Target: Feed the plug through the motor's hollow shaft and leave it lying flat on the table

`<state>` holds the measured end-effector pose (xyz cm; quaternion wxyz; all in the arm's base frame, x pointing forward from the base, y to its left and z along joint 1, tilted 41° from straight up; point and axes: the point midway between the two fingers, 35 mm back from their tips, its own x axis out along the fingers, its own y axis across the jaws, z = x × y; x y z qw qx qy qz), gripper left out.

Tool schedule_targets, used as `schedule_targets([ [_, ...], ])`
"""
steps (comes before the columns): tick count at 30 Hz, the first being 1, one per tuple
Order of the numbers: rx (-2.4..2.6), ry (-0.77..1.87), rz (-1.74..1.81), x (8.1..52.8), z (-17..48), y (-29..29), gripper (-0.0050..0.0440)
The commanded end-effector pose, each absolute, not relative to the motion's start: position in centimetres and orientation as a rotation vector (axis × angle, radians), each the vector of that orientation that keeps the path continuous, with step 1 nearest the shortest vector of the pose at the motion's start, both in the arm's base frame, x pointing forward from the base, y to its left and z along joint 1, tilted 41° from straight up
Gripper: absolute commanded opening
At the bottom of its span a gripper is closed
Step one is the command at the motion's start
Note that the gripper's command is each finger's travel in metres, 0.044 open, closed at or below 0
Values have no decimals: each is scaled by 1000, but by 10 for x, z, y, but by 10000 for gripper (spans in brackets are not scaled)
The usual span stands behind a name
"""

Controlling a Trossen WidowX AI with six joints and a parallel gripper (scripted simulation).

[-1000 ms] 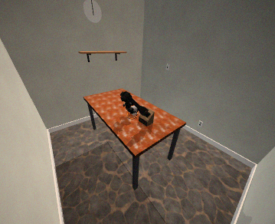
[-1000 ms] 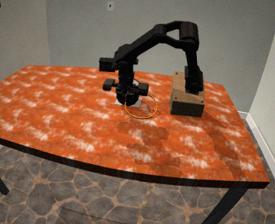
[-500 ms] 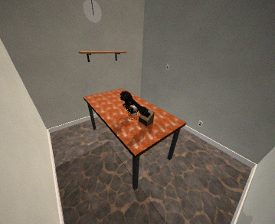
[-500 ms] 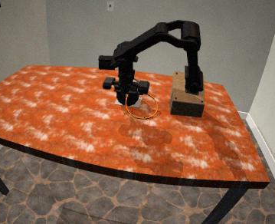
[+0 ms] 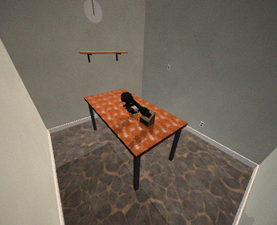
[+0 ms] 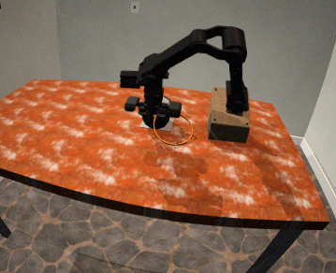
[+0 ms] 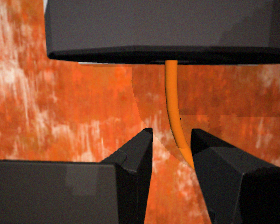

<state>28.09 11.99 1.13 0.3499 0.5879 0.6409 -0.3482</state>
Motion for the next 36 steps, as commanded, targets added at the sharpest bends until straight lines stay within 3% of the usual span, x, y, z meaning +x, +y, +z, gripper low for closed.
schedule_targets([
  [1, 1520, 1665, -916, 278, 6, 121, 100],
  [24, 1522, 1662, -906, 280, 3, 121, 93],
  [36, 1522, 1662, -906, 280, 3, 121, 13],
])
